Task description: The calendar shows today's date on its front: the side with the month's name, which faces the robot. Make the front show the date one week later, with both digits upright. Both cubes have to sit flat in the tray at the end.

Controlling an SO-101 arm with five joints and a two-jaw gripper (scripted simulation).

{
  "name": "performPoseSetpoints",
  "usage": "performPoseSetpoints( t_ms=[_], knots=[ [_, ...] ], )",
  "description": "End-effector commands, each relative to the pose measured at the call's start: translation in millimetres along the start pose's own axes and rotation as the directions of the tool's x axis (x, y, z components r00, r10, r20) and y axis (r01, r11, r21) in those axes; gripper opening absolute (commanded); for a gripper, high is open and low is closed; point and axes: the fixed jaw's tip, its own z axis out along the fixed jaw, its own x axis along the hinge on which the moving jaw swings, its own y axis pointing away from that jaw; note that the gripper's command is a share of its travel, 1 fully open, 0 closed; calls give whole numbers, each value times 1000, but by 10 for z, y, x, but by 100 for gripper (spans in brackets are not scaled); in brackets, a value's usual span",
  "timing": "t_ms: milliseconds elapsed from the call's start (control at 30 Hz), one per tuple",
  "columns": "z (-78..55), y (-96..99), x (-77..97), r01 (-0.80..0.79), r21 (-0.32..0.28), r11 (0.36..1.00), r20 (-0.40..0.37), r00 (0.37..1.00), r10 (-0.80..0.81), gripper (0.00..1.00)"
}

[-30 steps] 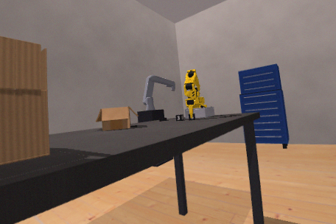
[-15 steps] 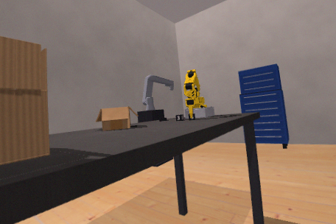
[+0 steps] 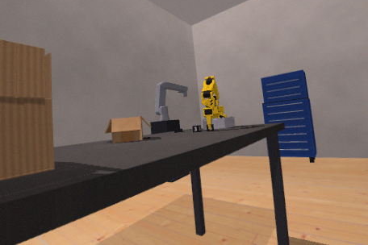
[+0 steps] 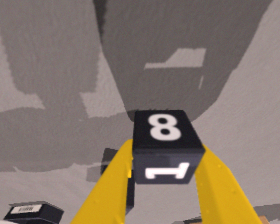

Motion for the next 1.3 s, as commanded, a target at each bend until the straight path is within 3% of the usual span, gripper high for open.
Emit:
performPoseSetpoints(
  t_ms=[0, 533, 933, 1267],
  knots=[
    [15, 13, -5, 3, -12, 1000, 3, 1000, -3, 17],
    [15, 13, -5, 3, -12, 1000, 3, 1000, -3, 1],
    [5, 12, -5, 3, -12, 1000, 3, 1000, -3, 0],
    [-203, 1, 2, 3, -12, 1000, 3, 1000, -3, 0]
  ],
)
